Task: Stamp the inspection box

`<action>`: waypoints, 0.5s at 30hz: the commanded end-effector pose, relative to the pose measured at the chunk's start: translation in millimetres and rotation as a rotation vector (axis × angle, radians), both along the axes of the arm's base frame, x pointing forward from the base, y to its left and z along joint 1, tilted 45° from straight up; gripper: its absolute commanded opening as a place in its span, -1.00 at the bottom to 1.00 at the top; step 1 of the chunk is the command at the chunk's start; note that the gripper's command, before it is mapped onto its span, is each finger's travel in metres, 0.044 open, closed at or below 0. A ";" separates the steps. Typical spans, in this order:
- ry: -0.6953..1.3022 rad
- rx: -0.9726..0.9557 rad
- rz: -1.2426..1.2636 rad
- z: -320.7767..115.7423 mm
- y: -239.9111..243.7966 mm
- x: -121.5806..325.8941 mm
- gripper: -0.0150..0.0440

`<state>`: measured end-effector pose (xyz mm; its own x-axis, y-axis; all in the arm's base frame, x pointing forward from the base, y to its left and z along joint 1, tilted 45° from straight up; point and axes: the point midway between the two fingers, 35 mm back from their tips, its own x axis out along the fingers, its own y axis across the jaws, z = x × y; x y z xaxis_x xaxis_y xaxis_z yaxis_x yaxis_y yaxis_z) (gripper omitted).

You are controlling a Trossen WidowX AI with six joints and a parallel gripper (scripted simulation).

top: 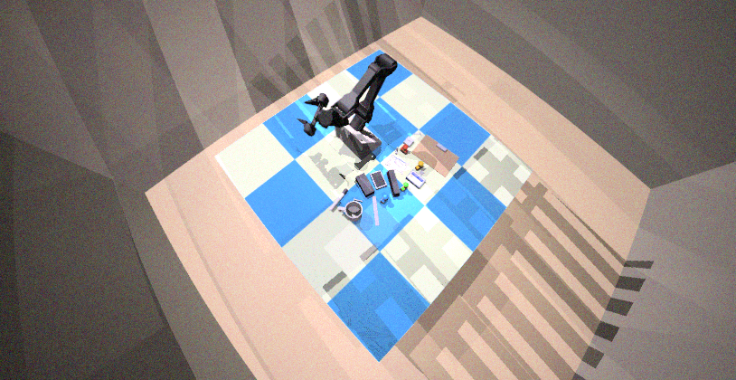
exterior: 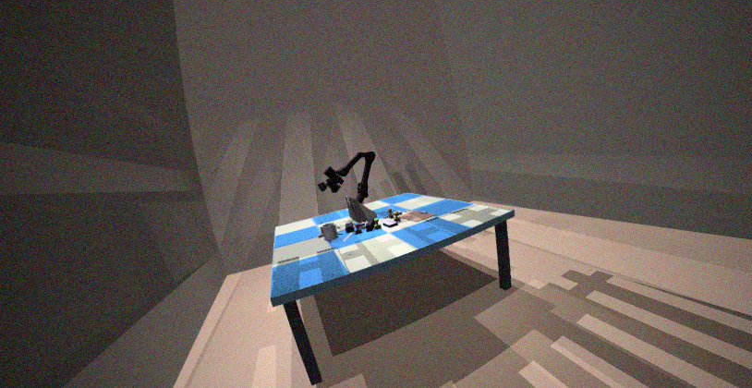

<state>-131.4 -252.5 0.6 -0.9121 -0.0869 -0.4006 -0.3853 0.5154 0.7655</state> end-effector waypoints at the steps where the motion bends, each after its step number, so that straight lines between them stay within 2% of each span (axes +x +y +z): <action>1: -0.009 -0.007 0.002 -1.0 -1.5 1.8 0.78; 7: -0.312 -0.192 0.024 -29.5 -41.1 69.4 0.24; 15: -0.723 -0.300 -0.100 -58.1 -54.6 183.4 0.23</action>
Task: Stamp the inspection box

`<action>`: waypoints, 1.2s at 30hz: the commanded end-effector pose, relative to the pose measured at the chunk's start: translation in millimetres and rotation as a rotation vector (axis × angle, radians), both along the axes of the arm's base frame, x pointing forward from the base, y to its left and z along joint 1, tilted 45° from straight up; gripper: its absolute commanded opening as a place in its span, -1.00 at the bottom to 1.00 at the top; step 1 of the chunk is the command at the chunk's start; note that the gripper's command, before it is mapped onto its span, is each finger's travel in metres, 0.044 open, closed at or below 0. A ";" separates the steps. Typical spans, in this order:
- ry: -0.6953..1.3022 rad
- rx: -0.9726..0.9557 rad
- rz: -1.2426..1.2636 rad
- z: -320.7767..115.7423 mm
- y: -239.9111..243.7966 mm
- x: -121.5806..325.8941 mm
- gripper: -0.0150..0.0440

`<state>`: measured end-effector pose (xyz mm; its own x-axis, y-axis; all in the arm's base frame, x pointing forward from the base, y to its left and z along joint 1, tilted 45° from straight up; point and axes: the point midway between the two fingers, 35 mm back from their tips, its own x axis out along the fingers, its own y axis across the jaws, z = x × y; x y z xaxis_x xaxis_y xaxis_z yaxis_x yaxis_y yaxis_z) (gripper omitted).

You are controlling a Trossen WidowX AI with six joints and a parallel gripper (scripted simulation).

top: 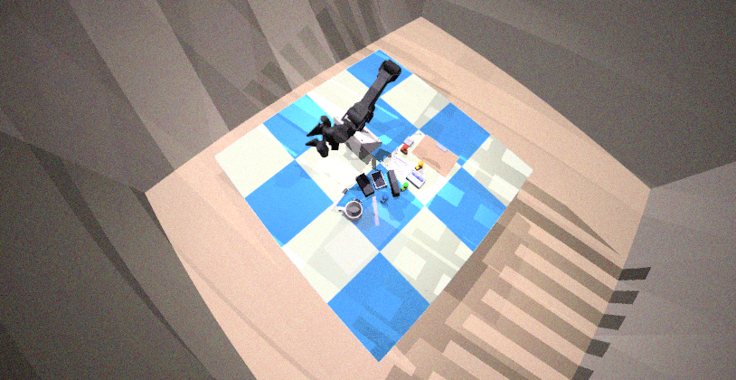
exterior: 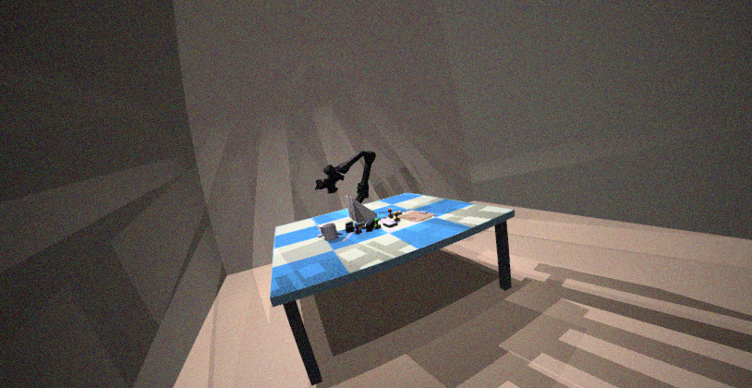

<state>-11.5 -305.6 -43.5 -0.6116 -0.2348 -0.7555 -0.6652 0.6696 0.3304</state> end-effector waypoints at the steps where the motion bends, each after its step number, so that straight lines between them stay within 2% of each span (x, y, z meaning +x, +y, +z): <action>1: -0.265 -0.017 -0.082 -16.2 -0.1 76.1 0.23; 10: -0.566 0.087 -0.261 -23.1 30.4 189.8 0.23; 18: -0.702 0.290 -0.542 -10.2 94.1 288.7 0.23; 25: -0.654 0.470 -0.835 13.9 162.5 349.5 0.23; 32: -0.469 0.615 -1.123 47.3 237.9 393.9 0.23; 36: -0.426 0.634 -1.172 53.9 250.6 399.9 0.23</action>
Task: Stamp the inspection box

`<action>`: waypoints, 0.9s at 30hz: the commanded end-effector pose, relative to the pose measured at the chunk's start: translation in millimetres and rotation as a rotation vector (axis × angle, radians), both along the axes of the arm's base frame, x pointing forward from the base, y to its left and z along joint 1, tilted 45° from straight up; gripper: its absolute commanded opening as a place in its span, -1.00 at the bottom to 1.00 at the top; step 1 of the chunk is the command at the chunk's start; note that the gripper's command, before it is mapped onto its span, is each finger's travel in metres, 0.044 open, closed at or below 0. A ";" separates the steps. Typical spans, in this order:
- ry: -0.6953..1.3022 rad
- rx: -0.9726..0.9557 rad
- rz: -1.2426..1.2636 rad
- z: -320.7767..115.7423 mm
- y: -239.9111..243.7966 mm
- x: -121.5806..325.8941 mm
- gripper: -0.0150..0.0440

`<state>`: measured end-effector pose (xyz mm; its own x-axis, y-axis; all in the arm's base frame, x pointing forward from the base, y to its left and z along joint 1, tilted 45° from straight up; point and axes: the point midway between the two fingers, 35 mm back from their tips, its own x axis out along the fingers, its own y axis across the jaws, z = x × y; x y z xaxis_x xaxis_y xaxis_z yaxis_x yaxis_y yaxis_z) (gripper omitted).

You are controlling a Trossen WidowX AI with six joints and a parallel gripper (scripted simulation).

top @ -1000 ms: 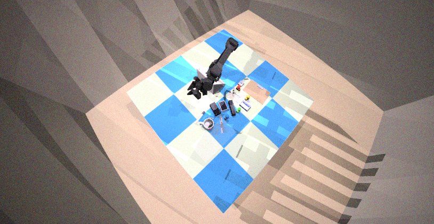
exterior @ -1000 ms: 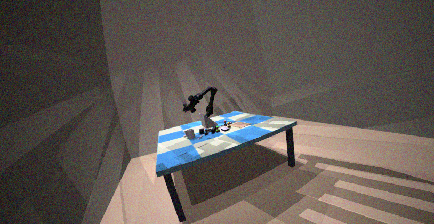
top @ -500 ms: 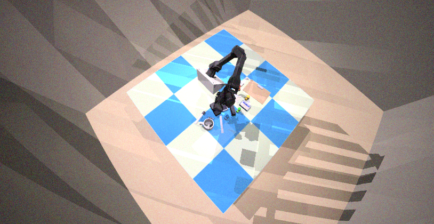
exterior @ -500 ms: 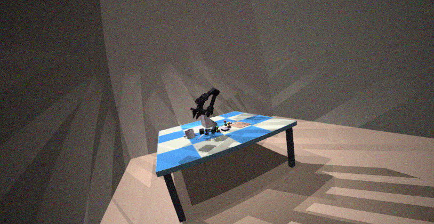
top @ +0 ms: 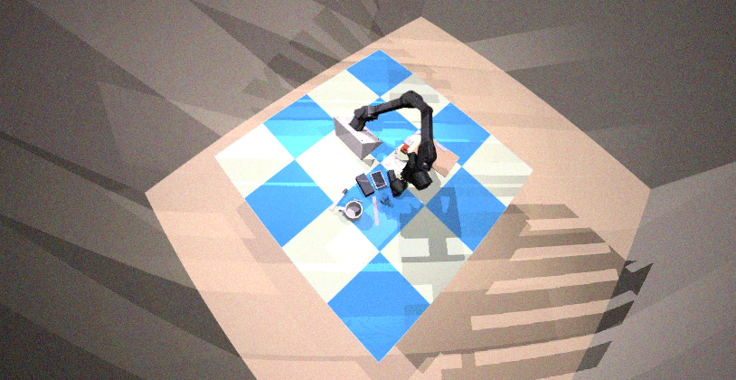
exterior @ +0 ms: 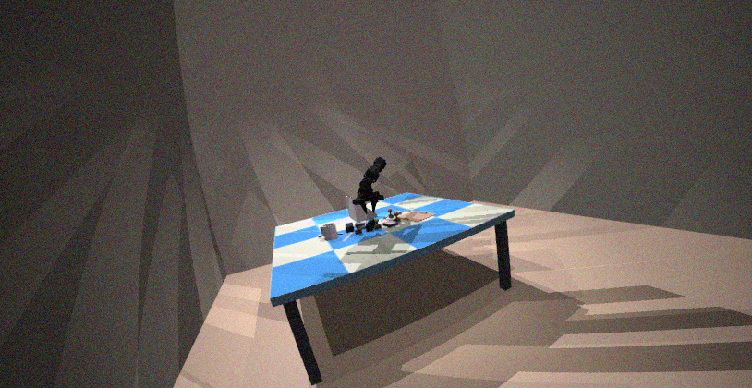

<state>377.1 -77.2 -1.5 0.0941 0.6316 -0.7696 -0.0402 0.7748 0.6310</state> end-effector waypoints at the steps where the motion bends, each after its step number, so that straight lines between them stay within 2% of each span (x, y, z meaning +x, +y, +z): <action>1: 0.062 0.092 -0.061 11.9 22.2 11.2 0.23; 27: 0.061 0.091 -0.061 -7.5 40.5 15.1 0.23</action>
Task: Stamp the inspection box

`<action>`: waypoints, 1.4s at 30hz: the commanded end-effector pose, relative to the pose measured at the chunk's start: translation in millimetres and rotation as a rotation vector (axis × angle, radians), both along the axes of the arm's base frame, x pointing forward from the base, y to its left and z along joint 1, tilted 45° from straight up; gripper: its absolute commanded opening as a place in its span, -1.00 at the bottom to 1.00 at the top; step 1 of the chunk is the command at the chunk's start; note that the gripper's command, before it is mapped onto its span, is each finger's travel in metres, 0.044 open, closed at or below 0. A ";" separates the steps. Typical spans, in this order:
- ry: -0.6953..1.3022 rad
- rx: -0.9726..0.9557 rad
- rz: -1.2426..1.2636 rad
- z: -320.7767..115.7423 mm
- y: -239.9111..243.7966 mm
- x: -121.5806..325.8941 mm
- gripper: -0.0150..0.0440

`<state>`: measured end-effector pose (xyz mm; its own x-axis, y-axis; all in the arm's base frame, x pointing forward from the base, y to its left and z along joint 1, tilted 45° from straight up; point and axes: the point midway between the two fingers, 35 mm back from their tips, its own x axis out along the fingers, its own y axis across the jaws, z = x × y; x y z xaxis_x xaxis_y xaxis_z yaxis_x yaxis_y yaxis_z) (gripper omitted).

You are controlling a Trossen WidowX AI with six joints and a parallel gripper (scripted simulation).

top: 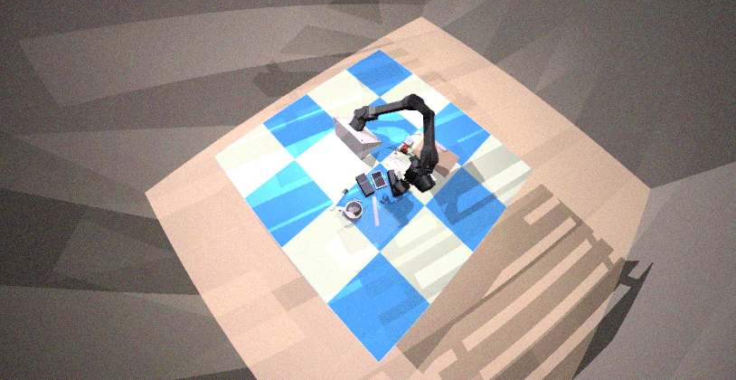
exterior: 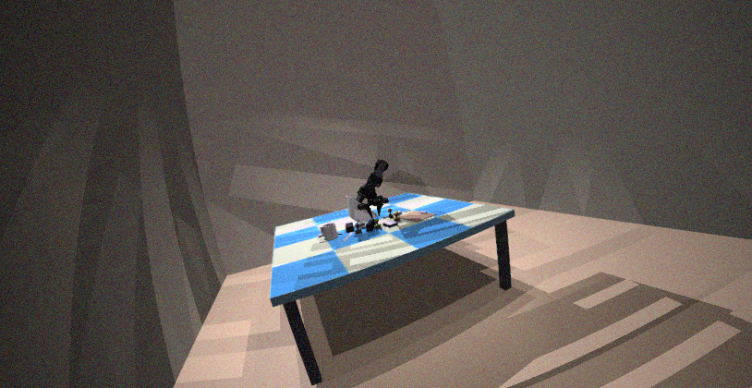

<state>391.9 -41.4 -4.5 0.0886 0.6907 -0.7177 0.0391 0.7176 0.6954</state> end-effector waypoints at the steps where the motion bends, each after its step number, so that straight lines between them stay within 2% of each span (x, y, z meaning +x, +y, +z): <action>1: 0.005 0.005 -0.005 -5.7 5.9 0.5 0.23; 33: 0.004 0.009 -0.005 -36.9 39.3 2.0 0.23; 42: 0.001 0.004 0.001 -35.3 37.5 2.2 0.03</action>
